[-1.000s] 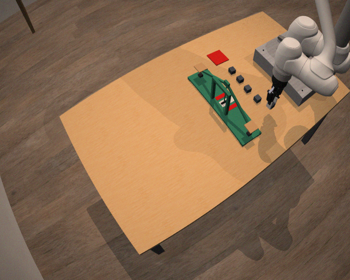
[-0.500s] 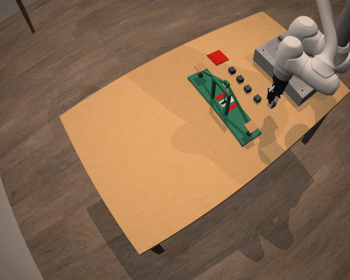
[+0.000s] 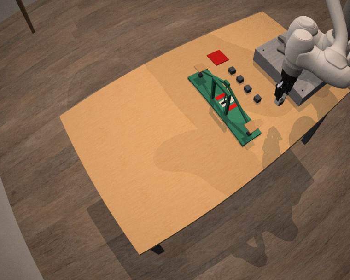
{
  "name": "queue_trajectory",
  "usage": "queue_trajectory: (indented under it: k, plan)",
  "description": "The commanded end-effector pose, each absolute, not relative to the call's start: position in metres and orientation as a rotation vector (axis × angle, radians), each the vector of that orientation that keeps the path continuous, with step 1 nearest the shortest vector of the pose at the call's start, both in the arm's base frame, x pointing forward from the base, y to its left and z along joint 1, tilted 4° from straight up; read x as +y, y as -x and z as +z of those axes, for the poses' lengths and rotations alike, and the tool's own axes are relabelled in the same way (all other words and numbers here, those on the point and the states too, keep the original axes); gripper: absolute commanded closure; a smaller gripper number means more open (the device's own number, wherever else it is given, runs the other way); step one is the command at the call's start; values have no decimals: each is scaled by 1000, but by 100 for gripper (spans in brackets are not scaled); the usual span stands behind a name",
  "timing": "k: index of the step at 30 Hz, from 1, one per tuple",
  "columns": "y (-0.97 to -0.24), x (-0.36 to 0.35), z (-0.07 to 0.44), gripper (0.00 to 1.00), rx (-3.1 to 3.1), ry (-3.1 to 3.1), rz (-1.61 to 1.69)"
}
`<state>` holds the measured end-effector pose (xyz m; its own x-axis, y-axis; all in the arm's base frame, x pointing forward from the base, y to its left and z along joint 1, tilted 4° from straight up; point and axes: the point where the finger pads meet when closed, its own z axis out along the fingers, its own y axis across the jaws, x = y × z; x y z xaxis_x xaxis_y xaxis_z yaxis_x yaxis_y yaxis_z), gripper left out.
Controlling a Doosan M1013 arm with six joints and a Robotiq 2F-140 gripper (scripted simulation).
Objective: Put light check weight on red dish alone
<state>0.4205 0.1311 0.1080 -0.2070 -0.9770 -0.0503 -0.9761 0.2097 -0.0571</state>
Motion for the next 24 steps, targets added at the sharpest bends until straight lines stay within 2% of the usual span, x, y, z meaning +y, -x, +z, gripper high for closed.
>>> queue_trajectory:
  k: [1, 7, 9, 15, 24]
  plan:
    - [-421, 135, 121, 76, 2383, 1931, -24]
    - [-456, 131, 126, 76, 2383, 1931, -24]
    - [-520, 119, 130, 76, 2383, 1931, -24]
    - [-585, 101, 131, 76, 2383, 1931, -24]
    - [-587, 100, 130, 76, 2382, 1931, -24]
